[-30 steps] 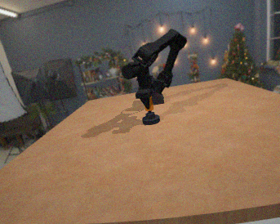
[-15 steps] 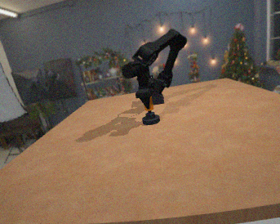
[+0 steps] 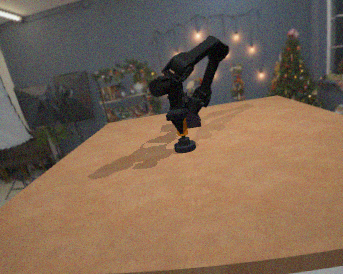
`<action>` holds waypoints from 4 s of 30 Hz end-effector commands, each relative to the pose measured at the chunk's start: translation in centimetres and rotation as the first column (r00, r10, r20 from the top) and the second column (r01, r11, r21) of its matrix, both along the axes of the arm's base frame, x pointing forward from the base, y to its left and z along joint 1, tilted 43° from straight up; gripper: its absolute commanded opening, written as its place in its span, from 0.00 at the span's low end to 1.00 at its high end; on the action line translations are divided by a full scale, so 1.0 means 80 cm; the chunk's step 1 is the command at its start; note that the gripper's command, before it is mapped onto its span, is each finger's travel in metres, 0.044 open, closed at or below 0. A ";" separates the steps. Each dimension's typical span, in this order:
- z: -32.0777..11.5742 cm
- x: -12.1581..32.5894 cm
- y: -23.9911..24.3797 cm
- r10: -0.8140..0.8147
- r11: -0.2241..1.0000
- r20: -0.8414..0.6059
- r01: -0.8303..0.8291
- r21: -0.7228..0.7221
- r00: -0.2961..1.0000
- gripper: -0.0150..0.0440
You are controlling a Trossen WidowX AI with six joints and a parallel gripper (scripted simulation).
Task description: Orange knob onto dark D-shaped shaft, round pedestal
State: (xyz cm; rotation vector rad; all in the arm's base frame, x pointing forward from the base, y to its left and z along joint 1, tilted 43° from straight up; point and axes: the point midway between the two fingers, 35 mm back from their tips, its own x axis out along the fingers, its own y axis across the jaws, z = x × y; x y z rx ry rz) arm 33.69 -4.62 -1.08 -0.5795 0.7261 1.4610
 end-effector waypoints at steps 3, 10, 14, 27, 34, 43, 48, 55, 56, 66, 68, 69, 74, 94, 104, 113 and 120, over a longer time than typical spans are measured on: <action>0.003 0.001 -0.001 0.002 1.000 0.003 -0.002 -0.001 1.000 0.25; 0.006 0.002 -0.003 0.067 0.998 0.061 -0.067 -0.001 0.996 0.25; 0.004 0.005 -0.004 0.156 0.988 0.143 -0.157 -0.006 0.977 0.25; 0.001 0.002 -0.002 0.156 0.988 0.142 -0.157 -0.006 0.977 0.25; 0.005 0.001 -0.002 0.156 0.988 0.142 -0.157 -0.006 0.977 0.25; 0.006 0.004 -0.003 0.156 0.988 0.143 -0.157 -0.006 0.977 0.25; 0.003 0.004 -0.002 0.156 0.988 0.143 -0.157 -0.006 0.977 0.25; 0.001 0.002 -0.001 0.156 0.988 0.142 -0.157 -0.006 0.977 0.25; 0.001 0.001 -0.001 0.156 0.988 0.142 -0.157 -0.006 0.977 0.25; 0.005 0.002 -0.003 0.156 0.988 0.142 -0.157 -0.006 0.977 0.25; 0.006 0.002 -0.003 0.156 0.988 0.142 -0.157 -0.006 0.977 0.25; 0.006 0.003 -0.003 0.156 0.988 0.142 -0.157 -0.006 0.977 0.25; 0.005 0.004 -0.003 0.156 0.988 0.143 -0.157 -0.006 0.977 0.25; 0.001 -0.001 0.000 0.156 0.988 0.142 -0.157 -0.006 0.977 0.25; 0.007 -0.001 -0.003 0.245 0.969 0.224 -0.247 -0.020 0.943 0.25; 0.004 0.005 -0.001 0.302 0.952 0.277 -0.306 -0.033 0.912 0.25; 0.001 0.004 -0.002 0.302 0.952 0.277 -0.306 -0.033 0.912 0.25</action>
